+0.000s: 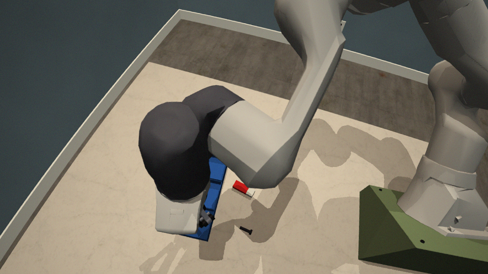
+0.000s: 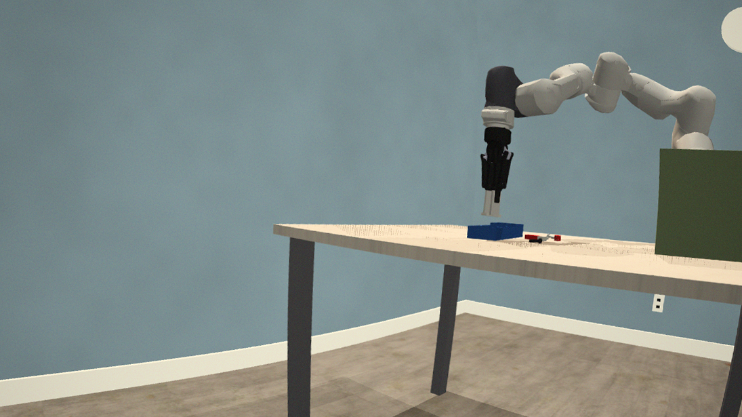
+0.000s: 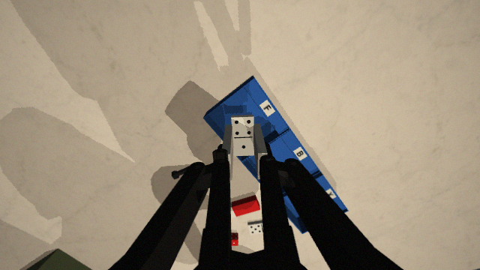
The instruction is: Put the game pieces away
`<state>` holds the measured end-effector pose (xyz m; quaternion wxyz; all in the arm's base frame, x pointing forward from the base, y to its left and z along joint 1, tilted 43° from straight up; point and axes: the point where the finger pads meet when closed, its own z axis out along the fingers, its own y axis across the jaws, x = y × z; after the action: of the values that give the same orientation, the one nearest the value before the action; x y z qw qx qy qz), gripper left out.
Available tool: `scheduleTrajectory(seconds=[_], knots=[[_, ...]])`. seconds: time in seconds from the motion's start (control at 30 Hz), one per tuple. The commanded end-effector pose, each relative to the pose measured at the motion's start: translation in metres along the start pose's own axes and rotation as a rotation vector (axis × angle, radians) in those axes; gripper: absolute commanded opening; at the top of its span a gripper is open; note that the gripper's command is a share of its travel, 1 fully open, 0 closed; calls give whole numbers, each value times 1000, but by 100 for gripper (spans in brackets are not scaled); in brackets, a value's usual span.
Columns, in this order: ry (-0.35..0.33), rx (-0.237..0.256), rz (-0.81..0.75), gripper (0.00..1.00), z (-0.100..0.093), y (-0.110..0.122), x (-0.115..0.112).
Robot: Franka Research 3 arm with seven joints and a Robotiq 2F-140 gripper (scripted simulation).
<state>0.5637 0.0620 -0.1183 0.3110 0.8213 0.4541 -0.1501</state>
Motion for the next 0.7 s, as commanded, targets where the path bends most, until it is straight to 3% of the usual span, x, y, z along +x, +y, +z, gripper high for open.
scheduleTrajectory(seconds=[0.0,0.67], knots=[[-13,4,-156,13,1,1,-2],[-32,9,-423,13,1,1,-2]])
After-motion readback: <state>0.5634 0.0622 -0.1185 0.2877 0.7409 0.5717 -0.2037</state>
